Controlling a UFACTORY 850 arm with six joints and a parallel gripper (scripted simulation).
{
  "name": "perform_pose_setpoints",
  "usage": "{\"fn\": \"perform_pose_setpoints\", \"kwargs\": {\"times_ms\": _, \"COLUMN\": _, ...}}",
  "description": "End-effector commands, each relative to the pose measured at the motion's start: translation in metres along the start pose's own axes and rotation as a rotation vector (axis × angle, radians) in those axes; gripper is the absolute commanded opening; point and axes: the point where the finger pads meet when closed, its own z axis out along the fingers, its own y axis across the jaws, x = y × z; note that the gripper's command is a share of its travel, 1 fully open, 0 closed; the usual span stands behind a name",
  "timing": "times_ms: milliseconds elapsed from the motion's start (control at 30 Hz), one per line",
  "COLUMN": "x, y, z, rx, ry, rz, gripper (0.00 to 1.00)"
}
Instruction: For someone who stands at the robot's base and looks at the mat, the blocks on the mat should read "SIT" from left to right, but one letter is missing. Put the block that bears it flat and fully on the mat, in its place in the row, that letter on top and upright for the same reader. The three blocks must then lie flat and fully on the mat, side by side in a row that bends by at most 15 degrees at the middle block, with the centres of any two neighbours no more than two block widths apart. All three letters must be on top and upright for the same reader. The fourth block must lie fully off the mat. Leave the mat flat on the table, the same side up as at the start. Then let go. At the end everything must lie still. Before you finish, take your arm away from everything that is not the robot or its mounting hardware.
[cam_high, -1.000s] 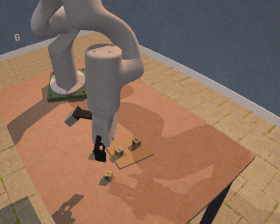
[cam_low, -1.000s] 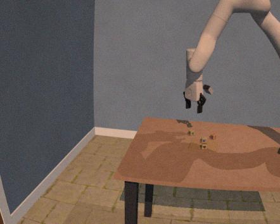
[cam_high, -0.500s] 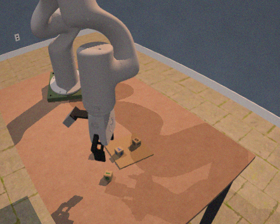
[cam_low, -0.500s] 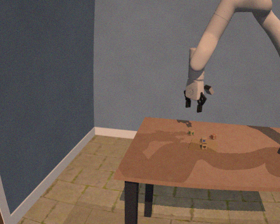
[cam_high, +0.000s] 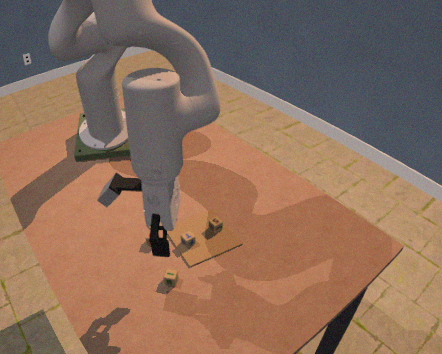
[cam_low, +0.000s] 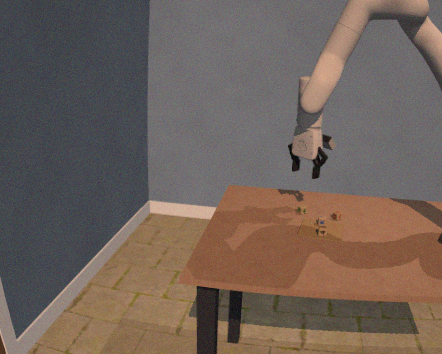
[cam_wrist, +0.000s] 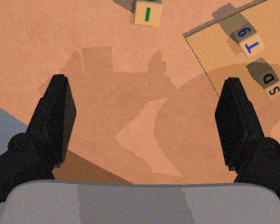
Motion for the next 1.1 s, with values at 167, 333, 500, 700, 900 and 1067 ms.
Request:
{"fn": "perform_pose_setpoints", "kwargs": {"times_ms": 167, "x": -0.001, "y": -0.001, "z": 0.008, "rx": -0.002, "ry": -0.006, "rz": -0.277, "gripper": 1.00}}
{"fn": "perform_pose_setpoints", "kwargs": {"times_ms": 333, "x": -0.001, "y": -0.001, "z": 0.012, "rx": -0.002, "ry": -0.006, "rz": -0.419, "gripper": 1.00}}
{"fn": "perform_pose_setpoints", "kwargs": {"times_ms": 500, "x": -0.001, "y": -0.001, "z": 0.017, "rx": -0.003, "ry": -0.006, "rz": -0.558, "gripper": 1.00}}
{"fn": "perform_pose_setpoints", "kwargs": {"times_ms": 700, "x": -0.001, "y": 0.000, "z": 0.021, "rx": -0.003, "ry": -0.007, "rz": -0.711, "gripper": 1.00}}
{"fn": "perform_pose_setpoints", "kwargs": {"times_ms": 900, "x": -0.001, "y": 0.000, "z": 0.027, "rx": -0.003, "ry": -0.008, "rz": -0.881, "gripper": 1.00}}
{"fn": "perform_pose_setpoints", "kwargs": {"times_ms": 1067, "x": -0.001, "y": 0.000, "z": 0.031, "rx": -0.003, "ry": -0.008, "rz": -1.013, "gripper": 1.00}}
